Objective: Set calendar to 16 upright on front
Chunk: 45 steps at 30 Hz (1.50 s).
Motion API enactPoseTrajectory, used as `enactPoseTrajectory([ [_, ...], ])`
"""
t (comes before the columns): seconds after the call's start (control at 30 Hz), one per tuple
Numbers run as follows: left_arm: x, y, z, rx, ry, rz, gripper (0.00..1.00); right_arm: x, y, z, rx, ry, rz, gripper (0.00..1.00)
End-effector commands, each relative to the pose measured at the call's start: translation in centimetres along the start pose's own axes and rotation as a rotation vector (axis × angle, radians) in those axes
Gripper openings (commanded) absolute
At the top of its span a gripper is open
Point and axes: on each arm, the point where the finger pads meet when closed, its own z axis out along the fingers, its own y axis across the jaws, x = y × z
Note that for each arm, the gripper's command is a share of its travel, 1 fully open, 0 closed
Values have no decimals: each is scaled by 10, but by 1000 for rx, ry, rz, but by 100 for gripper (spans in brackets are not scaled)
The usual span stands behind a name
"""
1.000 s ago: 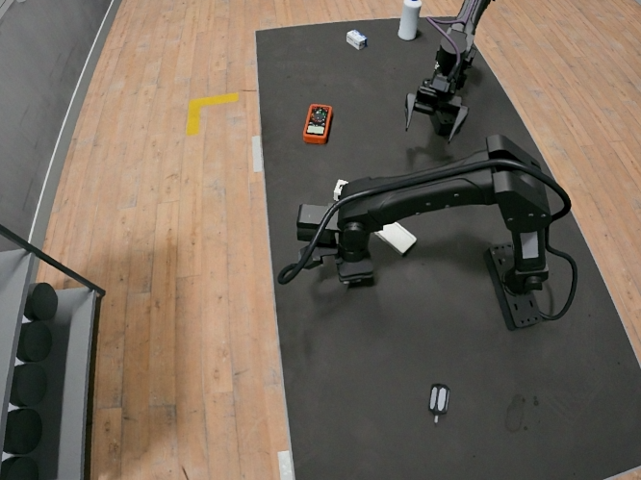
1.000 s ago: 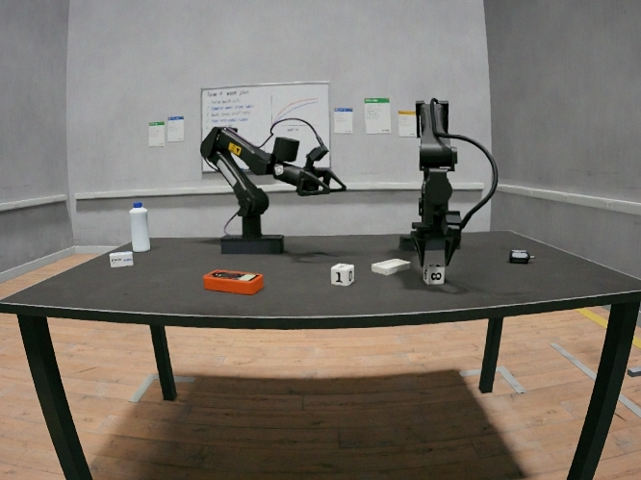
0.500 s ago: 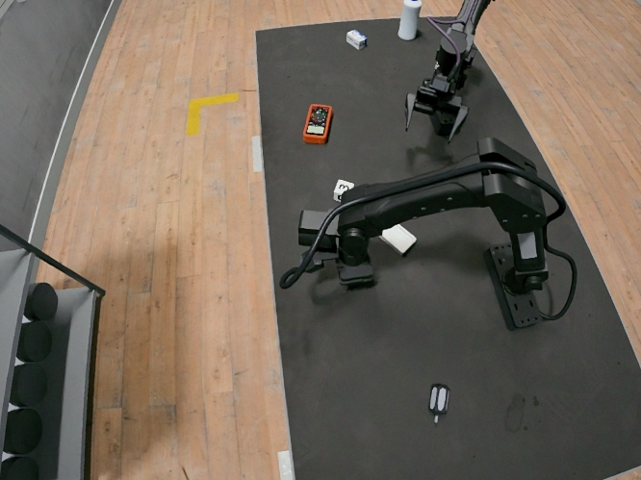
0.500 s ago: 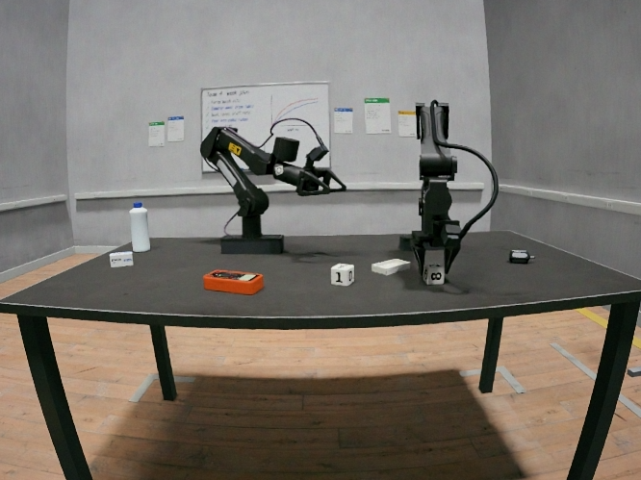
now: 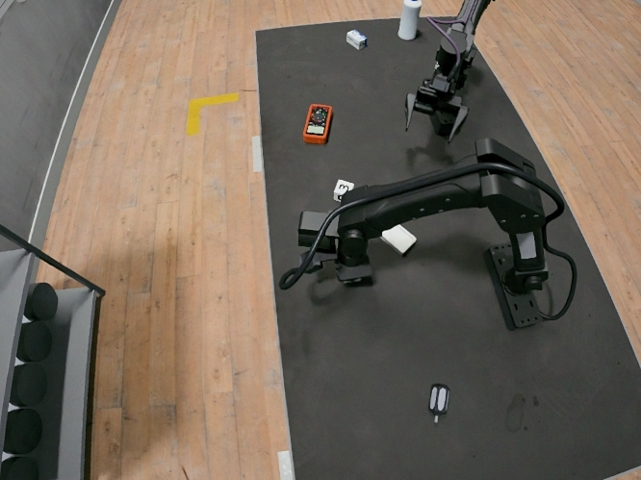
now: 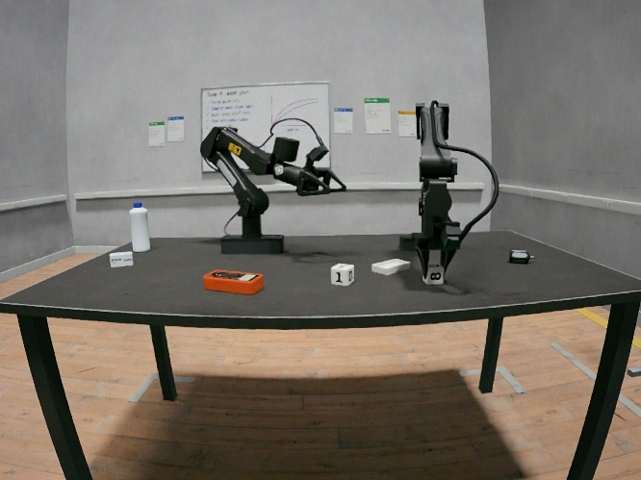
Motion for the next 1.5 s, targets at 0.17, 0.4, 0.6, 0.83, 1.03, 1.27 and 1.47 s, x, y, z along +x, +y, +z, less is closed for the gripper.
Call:
enactPoseTrajectory([
  [0.17, -3, 0, -7, 10, -31, -9, 35, -5, -2, 1, 5, -15, -4, 100],
  [0.4, -2, 0, -7, 10, -31, -8, 32, -5, -2, 1, 5, -15, -4, 100],
  [0.6, -3, 0, -42, 10, -28, -8, 35, -5, -2, 1, 5, -15, -4, 100],
  [0.83, -2, 0, -71, 10, -28, -8, 35, -5, -2, 1, 5, -15, -4, 100],
  [1.03, -1, -8, -69, 16, -45, -39, 35, 4, -2, 0, -1, 41, -4, 100],
  [1.27, 30, -41, -63, 23, -48, -71, 35, 7, -2, -17, -4, 203, 10, 100],
  [1.47, 69, -76, -59, 16, -41, -58, 35, -24, -2, -54, 1, 284, 22, 100],
])
